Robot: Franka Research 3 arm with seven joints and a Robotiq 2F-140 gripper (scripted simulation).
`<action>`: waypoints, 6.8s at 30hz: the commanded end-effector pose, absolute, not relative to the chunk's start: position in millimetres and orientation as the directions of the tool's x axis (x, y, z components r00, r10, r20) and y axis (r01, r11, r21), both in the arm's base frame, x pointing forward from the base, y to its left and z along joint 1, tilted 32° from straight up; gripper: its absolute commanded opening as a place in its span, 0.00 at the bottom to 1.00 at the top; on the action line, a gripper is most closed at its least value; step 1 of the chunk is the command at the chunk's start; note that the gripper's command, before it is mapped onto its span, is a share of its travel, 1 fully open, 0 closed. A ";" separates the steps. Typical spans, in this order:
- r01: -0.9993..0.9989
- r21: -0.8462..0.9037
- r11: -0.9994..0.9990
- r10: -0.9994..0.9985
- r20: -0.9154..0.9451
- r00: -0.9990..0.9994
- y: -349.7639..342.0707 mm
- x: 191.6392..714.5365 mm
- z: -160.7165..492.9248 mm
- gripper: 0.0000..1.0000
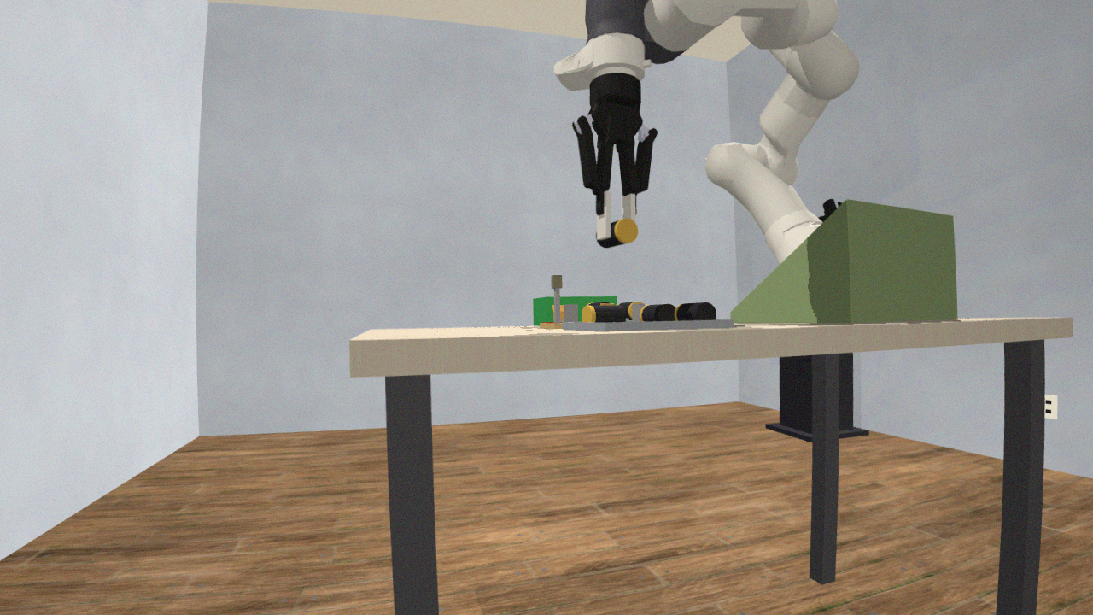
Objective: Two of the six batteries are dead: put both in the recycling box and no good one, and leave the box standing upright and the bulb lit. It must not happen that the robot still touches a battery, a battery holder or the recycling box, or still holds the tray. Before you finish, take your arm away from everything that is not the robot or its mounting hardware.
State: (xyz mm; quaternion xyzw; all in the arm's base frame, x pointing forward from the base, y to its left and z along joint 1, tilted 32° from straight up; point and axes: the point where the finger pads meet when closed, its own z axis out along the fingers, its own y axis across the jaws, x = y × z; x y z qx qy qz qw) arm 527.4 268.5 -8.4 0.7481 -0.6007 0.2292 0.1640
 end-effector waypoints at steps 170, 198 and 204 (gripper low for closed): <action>-0.989 -0.066 -0.131 -0.844 0.530 0.076 243.7 531.4 -78.3 0.16; -0.989 -0.066 -0.131 -0.844 0.530 0.076 220.3 537.0 -116.3 0.16; -0.989 -0.066 -0.131 -0.844 0.530 0.076 220.3 537.0 -116.3 0.16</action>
